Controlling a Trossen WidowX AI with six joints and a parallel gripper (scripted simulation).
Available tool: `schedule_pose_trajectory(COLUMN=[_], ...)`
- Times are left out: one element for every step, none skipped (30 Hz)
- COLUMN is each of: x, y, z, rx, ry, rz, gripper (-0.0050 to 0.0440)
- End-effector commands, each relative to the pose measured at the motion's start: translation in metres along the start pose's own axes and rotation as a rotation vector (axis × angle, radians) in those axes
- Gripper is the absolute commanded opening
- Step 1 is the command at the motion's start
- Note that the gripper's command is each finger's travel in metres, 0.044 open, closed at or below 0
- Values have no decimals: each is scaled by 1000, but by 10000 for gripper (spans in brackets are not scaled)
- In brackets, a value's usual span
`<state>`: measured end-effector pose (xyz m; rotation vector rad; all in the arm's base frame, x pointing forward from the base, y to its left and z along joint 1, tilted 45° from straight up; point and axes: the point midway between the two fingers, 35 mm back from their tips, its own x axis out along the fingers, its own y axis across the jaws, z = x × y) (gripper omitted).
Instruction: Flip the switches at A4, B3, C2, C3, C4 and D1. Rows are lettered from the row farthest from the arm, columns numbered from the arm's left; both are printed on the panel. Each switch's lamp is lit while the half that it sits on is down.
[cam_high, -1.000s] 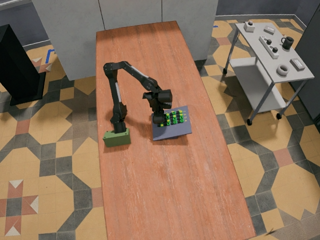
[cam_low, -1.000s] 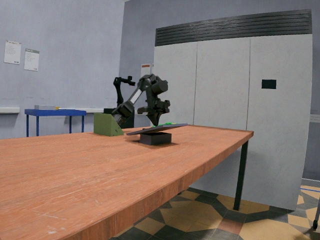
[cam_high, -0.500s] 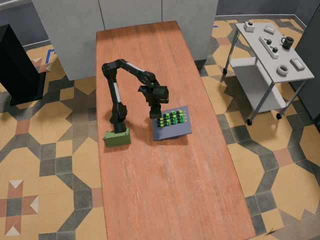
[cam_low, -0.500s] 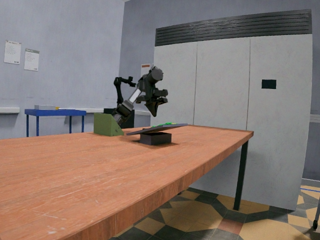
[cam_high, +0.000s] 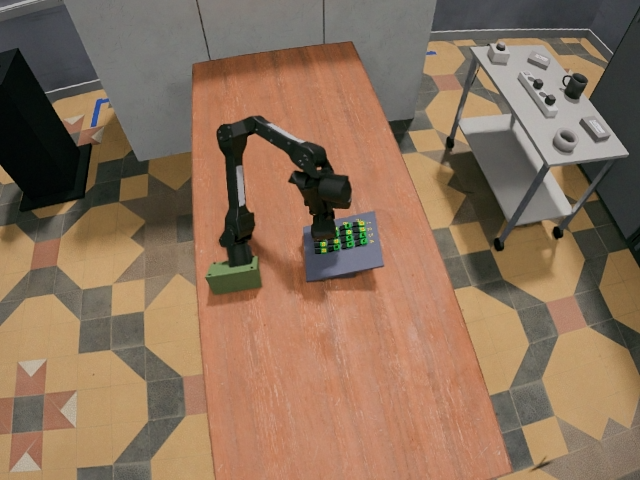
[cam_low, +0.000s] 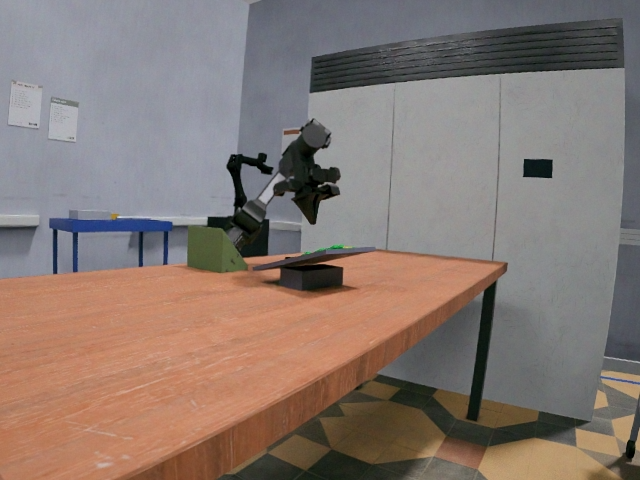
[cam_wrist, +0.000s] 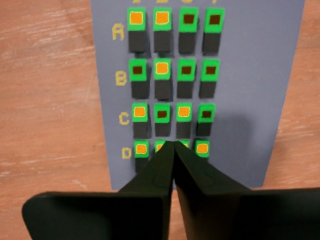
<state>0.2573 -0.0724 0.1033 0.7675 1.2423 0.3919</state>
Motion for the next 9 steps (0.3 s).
schedule_pose_trajectory(x=[-5,-5,-5,-5,-5,-5,-5,-5,-4], y=[-5,-5,-5,-5,-5,-5,-5,-5,-4], z=[12,12,12,12,12,12,12,12,10], rx=[-12,-13,-13,-13,-12,-11,-11,-11,-10], ry=[-9,-8,-8,-8,-8,-8,-8,-9,-7], rz=[-9,-9,-8,-8,-9,-9,-9,-9,-5], gripper=[-50,-50,-50,-50,-50,-50,-50,-50,-50])
